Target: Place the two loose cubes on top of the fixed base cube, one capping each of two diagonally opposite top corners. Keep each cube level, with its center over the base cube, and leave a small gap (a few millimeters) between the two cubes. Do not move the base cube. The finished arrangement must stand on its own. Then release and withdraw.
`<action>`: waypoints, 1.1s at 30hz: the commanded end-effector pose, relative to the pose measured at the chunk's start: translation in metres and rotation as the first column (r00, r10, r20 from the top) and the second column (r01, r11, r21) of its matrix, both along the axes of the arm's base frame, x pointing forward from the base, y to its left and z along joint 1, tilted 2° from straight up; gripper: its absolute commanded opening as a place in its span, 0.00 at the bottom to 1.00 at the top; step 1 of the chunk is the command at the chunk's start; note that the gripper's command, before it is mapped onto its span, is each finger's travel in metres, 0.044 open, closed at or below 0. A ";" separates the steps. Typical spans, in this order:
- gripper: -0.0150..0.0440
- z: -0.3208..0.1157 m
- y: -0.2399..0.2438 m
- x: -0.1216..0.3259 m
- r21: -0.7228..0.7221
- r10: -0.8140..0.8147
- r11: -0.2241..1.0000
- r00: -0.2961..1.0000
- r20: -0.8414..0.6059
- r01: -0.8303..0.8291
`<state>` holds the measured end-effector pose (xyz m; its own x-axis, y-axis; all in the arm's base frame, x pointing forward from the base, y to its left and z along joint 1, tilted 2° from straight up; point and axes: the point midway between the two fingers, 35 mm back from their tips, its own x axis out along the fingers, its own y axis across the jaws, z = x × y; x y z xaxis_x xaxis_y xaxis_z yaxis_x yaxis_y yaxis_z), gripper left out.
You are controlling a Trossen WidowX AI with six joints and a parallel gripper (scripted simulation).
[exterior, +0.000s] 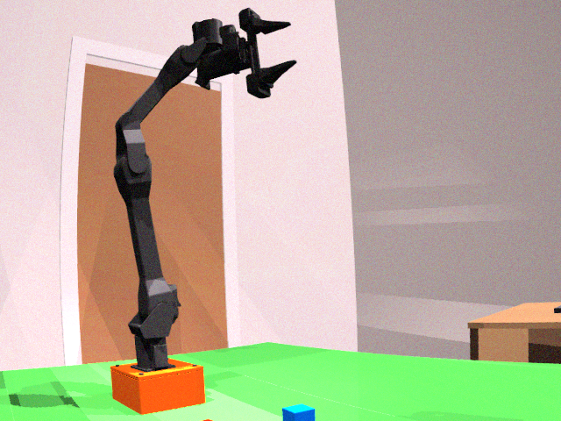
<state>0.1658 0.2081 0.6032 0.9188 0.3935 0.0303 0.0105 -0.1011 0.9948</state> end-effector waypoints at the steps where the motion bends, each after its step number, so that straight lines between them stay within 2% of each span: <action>1: 0.89 -0.001 0.001 0.001 -0.007 -0.002 1.000 1.000 0.001 0.002; 5: 0.71 -0.020 0.012 0.023 -0.147 -0.043 0.988 0.999 0.009 0.044; 6: 0.70 -0.027 0.015 0.030 -0.189 -0.055 0.980 0.998 0.010 0.056; 12: 0.70 -0.068 0.023 0.077 -0.423 -0.119 0.900 0.993 -0.001 0.107; 20: 0.70 -0.132 0.009 0.142 -0.678 -0.198 0.728 0.978 -0.064 0.103; 27: 0.70 -0.193 -0.026 0.193 -0.826 -0.269 0.563 0.950 -0.162 0.019; 33: 0.70 -0.247 -0.070 0.226 -0.890 -0.329 0.445 0.904 -0.272 -0.105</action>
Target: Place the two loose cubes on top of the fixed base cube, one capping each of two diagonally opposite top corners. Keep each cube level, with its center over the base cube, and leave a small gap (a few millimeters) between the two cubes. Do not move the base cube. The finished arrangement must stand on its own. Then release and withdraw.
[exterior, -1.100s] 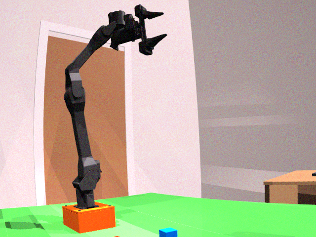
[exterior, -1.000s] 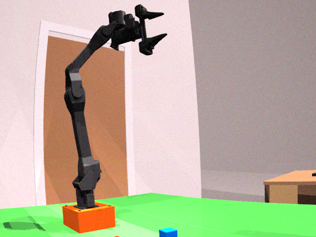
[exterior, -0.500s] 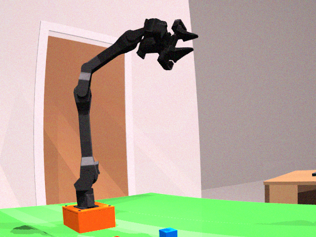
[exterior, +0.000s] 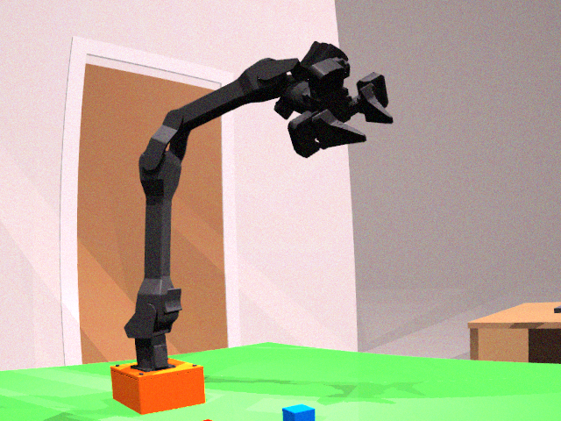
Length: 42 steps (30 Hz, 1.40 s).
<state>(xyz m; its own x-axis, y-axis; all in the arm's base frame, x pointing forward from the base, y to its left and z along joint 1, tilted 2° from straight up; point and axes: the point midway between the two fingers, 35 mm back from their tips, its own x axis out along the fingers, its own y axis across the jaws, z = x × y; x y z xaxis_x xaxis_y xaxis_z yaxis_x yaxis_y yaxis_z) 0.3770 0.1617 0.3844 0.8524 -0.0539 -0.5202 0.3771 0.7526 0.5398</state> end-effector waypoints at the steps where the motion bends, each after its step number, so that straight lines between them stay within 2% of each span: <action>1: 0.70 -0.038 -0.032 0.019 -0.086 -0.023 0.996 0.993 -0.117 0.013; 13: 0.70 -0.146 -0.142 0.038 -0.203 -0.099 0.979 0.878 -0.468 0.003; 25: 0.70 -0.242 -0.248 -0.002 -0.107 -0.079 0.994 0.654 -0.752 -0.003; 32: 0.70 -0.284 -0.289 -0.042 0.014 -0.005 0.999 0.535 -0.845 0.032; 37: 0.70 -0.287 -0.290 -0.043 0.018 -0.003 0.999 0.533 -0.846 0.033; 42: 0.70 -0.332 -0.292 -0.041 0.018 -0.003 0.999 0.532 -0.846 0.033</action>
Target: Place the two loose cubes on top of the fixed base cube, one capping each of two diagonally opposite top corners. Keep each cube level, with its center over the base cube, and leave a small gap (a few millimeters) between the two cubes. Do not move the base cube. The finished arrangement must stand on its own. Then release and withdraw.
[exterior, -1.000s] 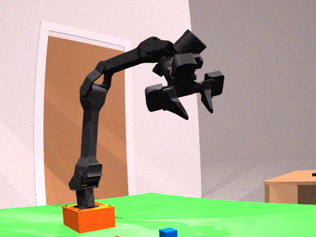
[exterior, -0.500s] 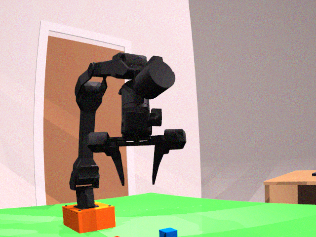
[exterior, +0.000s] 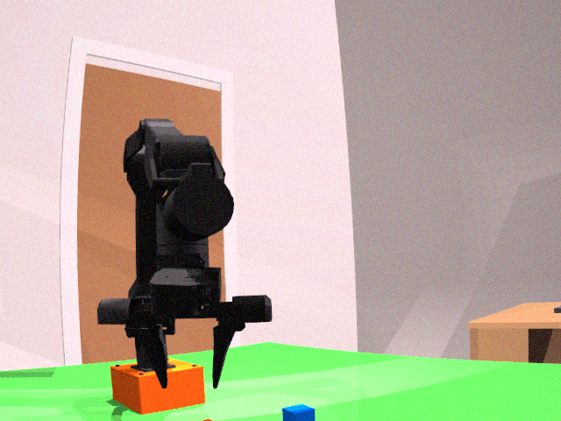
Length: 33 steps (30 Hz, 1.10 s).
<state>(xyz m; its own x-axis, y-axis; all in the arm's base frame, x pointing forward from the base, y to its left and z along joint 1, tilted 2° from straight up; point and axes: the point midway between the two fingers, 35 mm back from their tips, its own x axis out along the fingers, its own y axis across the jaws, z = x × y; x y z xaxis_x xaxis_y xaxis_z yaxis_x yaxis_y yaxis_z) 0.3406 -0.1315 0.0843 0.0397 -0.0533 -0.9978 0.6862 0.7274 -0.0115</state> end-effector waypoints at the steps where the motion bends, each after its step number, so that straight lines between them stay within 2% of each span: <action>1: 0.70 -0.040 0.001 -0.005 0.017 0.005 1.000 1.000 -0.028 -0.004; 33: 0.70 -0.092 -0.001 -0.006 0.017 0.005 1.000 1.000 -0.028 -0.004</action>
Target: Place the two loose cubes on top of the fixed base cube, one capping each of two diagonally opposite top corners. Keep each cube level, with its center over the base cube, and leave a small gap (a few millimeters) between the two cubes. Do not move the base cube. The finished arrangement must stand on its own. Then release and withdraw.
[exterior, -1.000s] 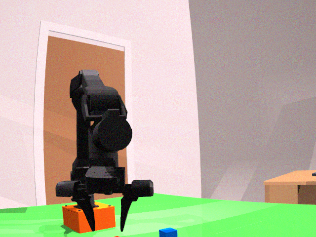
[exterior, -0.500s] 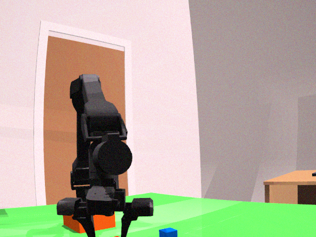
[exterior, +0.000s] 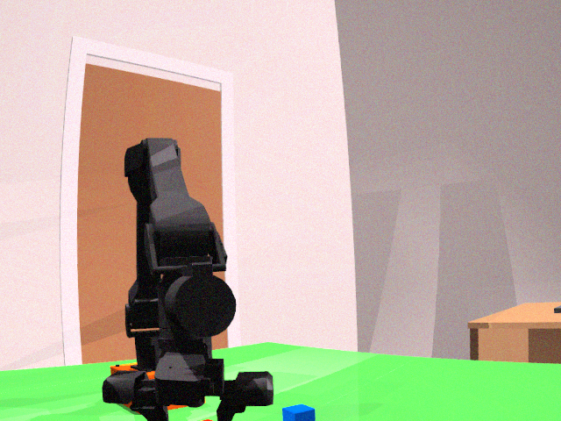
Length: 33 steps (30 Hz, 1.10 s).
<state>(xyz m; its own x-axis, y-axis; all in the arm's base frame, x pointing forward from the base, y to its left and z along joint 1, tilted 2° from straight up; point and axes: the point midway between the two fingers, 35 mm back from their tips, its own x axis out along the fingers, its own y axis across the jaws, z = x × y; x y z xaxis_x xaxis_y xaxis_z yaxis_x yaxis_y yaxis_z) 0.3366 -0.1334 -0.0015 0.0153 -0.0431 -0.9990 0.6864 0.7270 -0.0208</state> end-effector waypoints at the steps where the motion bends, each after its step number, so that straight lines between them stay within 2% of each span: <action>1: 0.70 -0.008 0.001 -0.002 0.006 0.005 1.000 1.000 -0.004 -0.005; 3: 0.70 -0.009 0.001 -0.002 0.006 0.005 1.000 1.000 -0.004 -0.005; 9: 0.44 -0.009 0.001 -0.002 0.006 0.005 1.000 1.000 -0.004 -0.005; 15: 0.43 -0.005 0.001 -0.001 0.006 0.005 1.000 1.000 -0.004 -0.005; 33: 0.43 0.051 0.001 0.002 0.006 0.005 1.000 1.000 -0.003 -0.005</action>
<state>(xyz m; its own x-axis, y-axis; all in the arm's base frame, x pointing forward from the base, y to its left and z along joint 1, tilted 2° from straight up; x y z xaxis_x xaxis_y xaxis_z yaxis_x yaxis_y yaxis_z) 0.3380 -0.1330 0.0396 0.0081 -0.0395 -0.9992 0.6842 0.7289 -0.0232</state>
